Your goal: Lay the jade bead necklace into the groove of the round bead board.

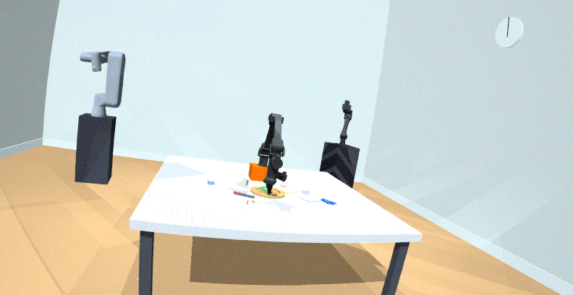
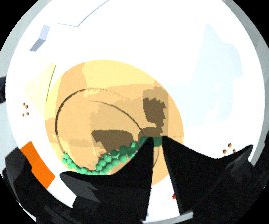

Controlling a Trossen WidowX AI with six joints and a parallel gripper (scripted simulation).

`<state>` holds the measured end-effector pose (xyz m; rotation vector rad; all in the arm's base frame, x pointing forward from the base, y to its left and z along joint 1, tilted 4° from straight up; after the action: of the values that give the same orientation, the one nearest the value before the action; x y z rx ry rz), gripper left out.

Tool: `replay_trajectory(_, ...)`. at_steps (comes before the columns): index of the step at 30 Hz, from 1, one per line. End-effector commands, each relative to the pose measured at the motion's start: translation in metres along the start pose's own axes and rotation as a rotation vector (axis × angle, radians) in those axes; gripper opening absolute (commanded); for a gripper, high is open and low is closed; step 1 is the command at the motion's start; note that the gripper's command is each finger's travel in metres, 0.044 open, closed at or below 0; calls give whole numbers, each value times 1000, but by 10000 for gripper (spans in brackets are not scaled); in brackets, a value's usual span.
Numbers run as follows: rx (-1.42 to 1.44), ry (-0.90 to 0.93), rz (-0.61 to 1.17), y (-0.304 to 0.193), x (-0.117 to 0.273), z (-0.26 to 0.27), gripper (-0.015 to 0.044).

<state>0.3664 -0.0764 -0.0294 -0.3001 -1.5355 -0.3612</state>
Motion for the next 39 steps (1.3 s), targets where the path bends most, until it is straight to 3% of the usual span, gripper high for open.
replay_trajectory(1, 4, 15, 6, -1, -5, 3, 0)
replay_trajectory(16, 4, 15, 6, -1, -5, 3, 0)
replay_trajectory(33, 0, 5, 1, 0, 1, 1, 440)
replay_trajectory(39, 0, 5, 1, 0, 1, 1, 440)
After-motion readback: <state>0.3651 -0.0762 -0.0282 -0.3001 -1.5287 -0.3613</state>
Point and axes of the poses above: the point midway between the two fingers, 35 mm back from their tips, its own x axis back along the fingers, its own z axis across the jaws, y = z × x, the point moved 2 cm from there along x, back along the fingers, and after that the axes turned 5 degrees about x, right-handed, at the moved point
